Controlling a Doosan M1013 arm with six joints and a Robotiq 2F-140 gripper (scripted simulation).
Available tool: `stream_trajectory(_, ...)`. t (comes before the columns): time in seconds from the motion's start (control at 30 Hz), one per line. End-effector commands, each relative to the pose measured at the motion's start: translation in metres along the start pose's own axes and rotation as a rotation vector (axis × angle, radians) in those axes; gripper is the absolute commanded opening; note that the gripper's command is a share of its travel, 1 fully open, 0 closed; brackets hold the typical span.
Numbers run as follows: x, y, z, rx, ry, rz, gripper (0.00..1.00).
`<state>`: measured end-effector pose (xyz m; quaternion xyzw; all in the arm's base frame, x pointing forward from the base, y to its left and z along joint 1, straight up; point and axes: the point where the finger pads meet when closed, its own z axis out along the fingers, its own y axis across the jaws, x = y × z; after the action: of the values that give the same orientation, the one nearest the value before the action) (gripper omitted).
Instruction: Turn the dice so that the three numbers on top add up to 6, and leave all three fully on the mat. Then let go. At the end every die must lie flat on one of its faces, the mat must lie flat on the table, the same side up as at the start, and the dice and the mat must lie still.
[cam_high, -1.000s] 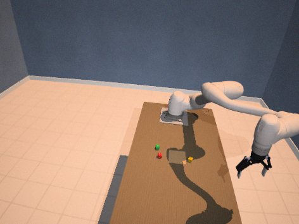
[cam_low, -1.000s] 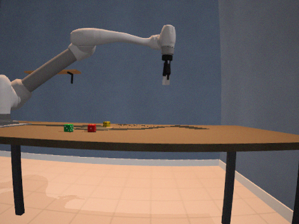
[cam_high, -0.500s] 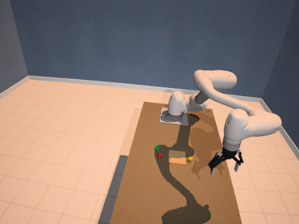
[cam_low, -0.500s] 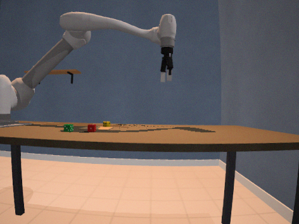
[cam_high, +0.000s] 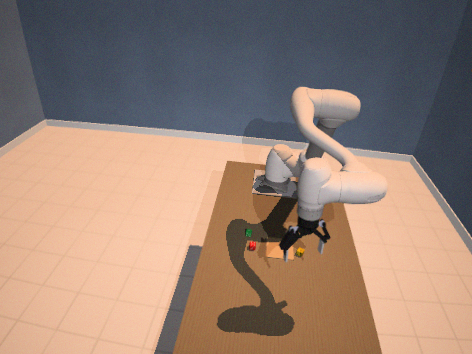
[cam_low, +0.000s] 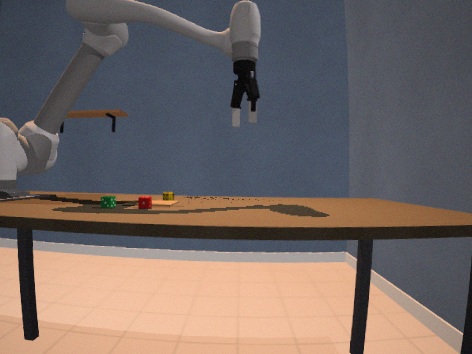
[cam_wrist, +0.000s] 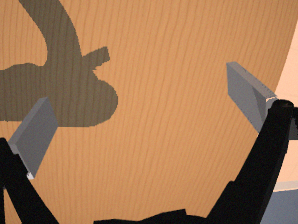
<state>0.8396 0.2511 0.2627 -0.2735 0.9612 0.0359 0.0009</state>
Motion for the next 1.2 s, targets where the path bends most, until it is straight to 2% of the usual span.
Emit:
stream_trajectory(0.0, 0.046, -0.033, 0.003, 0.010, -0.009, -0.047, 1.00)
stream_trajectory(0.03, 0.046, -0.033, 0.003, 0.010, -0.009, -0.047, 1.00)
stream_trajectory(0.07, 0.072, -0.046, 0.007, 0.019, -0.007, -0.086, 1.00)
stream_trajectory(0.1, 0.082, -0.053, 0.008, 0.019, -0.007, -0.086, 1.00)
stream_trajectory(0.17, 0.086, -0.055, 0.009, 0.019, -0.007, -0.086, 1.00)
stream_trajectory(0.2, 0.121, -0.070, 0.014, 0.027, -0.004, -0.125, 1.00)
stream_trajectory(0.27, 0.128, -0.074, 0.015, 0.027, -0.004, -0.125, 1.00)
stream_trajectory(0.3, 0.158, -0.084, 0.020, 0.035, 0.000, -0.164, 1.00)
stream_trajectory(0.37, 0.169, -0.089, 0.022, 0.035, 0.000, -0.164, 1.00)
stream_trajectory(0.4, 0.197, -0.096, 0.028, 0.041, 0.005, -0.201, 1.00)
stream_trajectory(0.43, 0.209, -0.100, 0.030, 0.041, 0.005, -0.201, 1.00)
stream_trajectory(0.53, 0.209, -0.100, 0.030, 0.041, 0.005, -0.201, 1.00)
stream_trajectory(0.57, 0.248, -0.108, 0.038, 0.047, 0.010, -0.237, 1.00)
stream_trajectory(0.6, 0.248, -0.108, 0.038, 0.047, 0.010, -0.237, 1.00)
stream_trajectory(0.63, 0.279, -0.112, 0.046, 0.052, 0.014, -0.270, 1.00)
stream_trajectory(0.7, 0.284, -0.113, 0.047, 0.052, 0.014, -0.270, 1.00)
stream_trajectory(0.73, 0.317, -0.116, 0.055, 0.056, 0.019, -0.301, 1.00)
stream_trajectory(0.8, 0.317, -0.116, 0.055, 0.056, 0.019, -0.301, 1.00)
stream_trajectory(0.83, 0.347, -0.116, 0.063, 0.059, 0.024, -0.329, 1.00)
stream_trajectory(0.87, 0.347, -0.116, 0.063, 0.059, 0.024, -0.329, 1.00)
stream_trajectory(0.9, 0.372, -0.116, 0.070, 0.061, 0.028, -0.353, 1.00)
stream_trajectory(0.93, 0.372, -0.116, 0.070, 0.061, 0.028, -0.353, 1.00)
stream_trajectory(0.97, 0.393, -0.114, 0.077, 0.063, 0.031, -0.373, 1.00)
stream_trajectory(1.0, 0.393, -0.114, 0.077, 0.063, 0.031, -0.373, 1.00)
stream_trajectory(1.03, 0.411, -0.112, 0.082, 0.064, 0.034, -0.390, 1.00)
stream_trajectory(1.1, 0.411, -0.112, 0.082, 0.064, 0.034, -0.390, 1.00)
stream_trajectory(1.17, 0.433, -0.109, 0.090, 0.066, 0.038, -0.412, 1.00)
